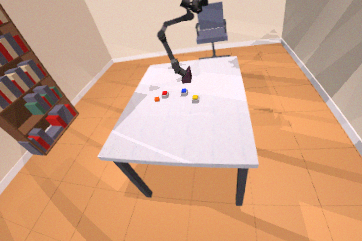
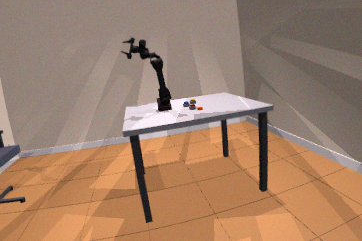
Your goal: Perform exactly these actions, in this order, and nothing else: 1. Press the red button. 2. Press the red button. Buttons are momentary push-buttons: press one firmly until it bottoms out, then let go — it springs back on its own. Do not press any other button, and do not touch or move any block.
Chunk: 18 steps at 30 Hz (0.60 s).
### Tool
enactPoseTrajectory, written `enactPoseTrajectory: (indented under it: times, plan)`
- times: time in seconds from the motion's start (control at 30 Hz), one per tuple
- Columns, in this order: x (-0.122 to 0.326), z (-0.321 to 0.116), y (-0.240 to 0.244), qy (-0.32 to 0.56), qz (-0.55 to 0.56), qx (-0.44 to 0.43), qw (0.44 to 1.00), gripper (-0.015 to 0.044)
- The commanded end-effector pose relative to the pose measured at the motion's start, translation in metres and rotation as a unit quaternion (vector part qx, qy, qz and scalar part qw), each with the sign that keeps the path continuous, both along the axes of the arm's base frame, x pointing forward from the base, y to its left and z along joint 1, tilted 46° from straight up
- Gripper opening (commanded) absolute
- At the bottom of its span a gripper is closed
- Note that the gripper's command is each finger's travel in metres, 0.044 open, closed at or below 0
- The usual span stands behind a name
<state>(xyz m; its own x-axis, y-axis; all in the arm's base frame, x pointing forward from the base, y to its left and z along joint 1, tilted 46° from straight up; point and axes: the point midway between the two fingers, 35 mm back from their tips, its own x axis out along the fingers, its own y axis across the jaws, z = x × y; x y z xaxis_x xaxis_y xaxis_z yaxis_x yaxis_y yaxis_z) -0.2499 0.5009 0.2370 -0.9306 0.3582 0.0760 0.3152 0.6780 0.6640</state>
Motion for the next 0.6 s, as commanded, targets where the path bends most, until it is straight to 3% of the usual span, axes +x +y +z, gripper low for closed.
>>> enactPoseTrajectory:
  times: [0.0,0.3,0.57]
  plan:
    - [0.004,-0.001,0.001,-0.004,-0.006,0.004,1.0,0.04]
    - [0.186,-0.031,0.051,-0.157,-0.28,-0.016,0.947,0.04]
    - [0.364,-0.075,-0.002,-0.36,-0.442,-0.115,0.814,0.04]
